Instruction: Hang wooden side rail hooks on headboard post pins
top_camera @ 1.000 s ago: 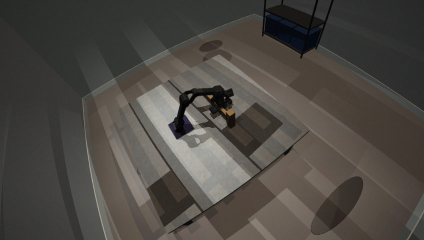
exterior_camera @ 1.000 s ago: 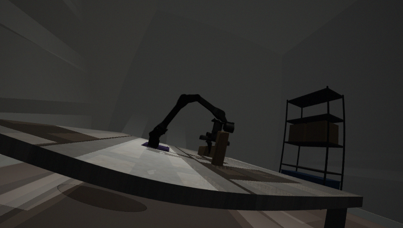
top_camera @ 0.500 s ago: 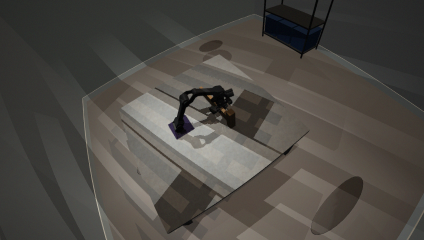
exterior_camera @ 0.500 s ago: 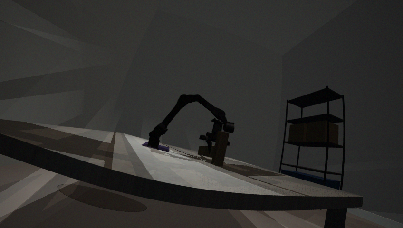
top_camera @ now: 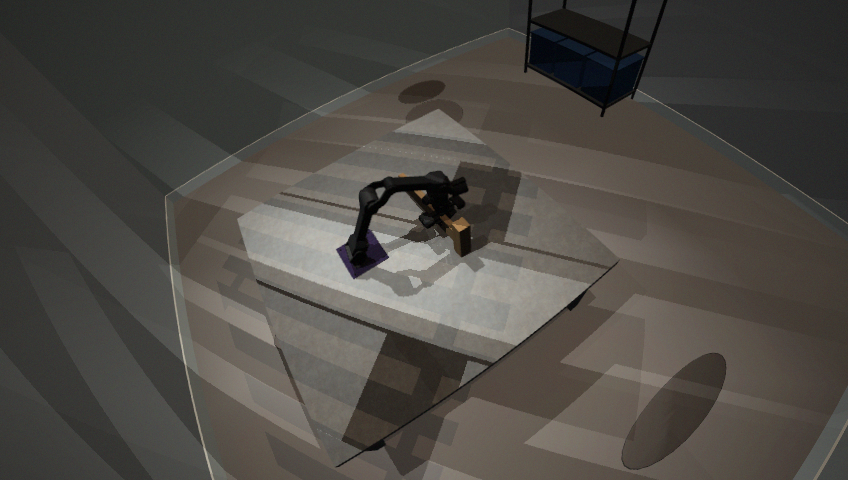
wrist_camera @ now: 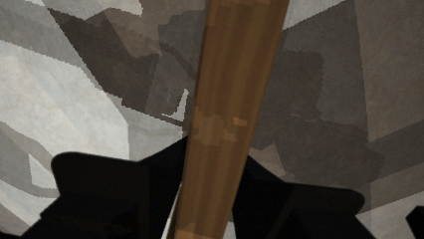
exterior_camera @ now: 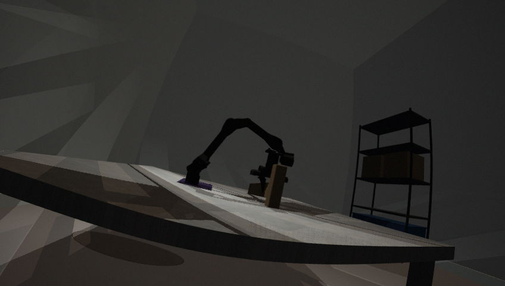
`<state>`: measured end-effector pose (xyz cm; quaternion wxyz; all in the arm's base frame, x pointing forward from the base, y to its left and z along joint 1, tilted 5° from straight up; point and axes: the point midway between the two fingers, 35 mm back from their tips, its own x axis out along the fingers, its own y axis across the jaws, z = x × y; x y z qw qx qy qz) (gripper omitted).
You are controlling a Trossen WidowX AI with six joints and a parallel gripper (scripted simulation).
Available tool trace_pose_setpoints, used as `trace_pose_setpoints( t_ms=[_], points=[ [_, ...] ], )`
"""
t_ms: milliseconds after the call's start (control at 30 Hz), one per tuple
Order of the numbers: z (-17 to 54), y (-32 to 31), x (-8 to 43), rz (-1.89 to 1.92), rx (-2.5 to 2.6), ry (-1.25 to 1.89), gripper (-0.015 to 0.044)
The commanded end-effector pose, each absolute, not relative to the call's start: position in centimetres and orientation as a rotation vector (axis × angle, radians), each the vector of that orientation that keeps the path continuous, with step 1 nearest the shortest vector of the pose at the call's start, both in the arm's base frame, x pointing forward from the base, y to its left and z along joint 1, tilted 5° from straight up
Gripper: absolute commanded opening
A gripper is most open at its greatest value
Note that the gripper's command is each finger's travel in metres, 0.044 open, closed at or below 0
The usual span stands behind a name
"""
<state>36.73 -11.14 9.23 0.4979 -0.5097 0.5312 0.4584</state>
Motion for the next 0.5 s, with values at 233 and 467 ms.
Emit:
trace_pose_setpoints(
  t_ms=[233,467],
  points=[
    [9.40,-11.35,36.82,1.104,-1.241,1.281,0.0000],
    [9.32,-11.43,36.74,1.104,-1.241,1.282,0.0000]
  ],
)
